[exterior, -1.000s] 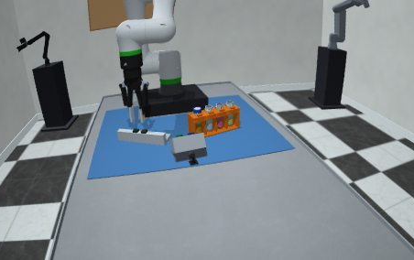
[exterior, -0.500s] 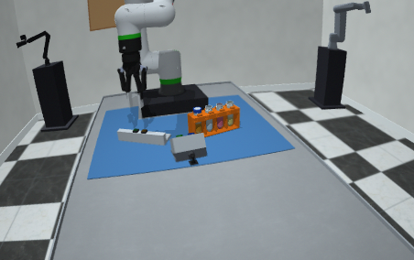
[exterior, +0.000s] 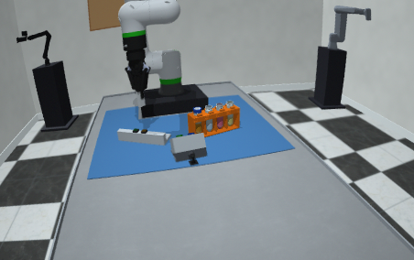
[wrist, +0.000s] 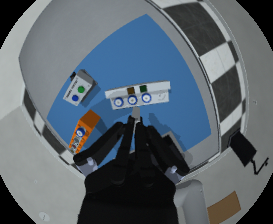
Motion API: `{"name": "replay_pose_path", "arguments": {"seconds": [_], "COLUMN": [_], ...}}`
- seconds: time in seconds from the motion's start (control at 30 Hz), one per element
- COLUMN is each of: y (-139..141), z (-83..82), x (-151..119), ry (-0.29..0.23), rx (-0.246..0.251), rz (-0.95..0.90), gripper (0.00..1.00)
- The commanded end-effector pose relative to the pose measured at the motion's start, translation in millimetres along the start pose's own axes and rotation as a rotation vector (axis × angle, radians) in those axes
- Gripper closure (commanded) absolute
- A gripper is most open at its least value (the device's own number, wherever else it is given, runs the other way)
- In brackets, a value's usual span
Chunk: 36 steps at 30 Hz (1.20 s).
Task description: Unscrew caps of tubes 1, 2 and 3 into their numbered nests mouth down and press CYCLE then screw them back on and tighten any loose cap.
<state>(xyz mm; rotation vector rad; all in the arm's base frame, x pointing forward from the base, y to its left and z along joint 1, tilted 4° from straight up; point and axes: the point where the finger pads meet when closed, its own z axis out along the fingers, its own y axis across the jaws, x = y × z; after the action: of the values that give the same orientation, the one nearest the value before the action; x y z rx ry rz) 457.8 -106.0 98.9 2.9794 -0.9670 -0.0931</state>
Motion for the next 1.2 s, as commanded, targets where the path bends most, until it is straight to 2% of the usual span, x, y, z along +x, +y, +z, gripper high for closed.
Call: {"name": "replay_pose_path", "arguments": {"seconds": [0.0, 0.3, 0.37, 0.43, 0.93, 1.0, 1.17], "y": [-25, -58, -74, -74, -187, -187, -226], "z": [5.7, 13.1, 16.9, 16.9, 43.0, 43.0, 52.0], "x": [-1, -3, -4, -4, -12, -12, -15], "ry": [0.014, 0.017, 0.018, 0.018, 0.018, 0.018, 0.018], "rx": [-0.018, -0.016, -0.015, -0.015, -0.015, -0.015, -0.015], "rz": [0.278, 0.612, 0.705, 0.705, 0.705, 0.705, 0.705], "gripper": [1.0, 1.0, 1.0, 1.0, 1.0, 1.0, 1.0]}}
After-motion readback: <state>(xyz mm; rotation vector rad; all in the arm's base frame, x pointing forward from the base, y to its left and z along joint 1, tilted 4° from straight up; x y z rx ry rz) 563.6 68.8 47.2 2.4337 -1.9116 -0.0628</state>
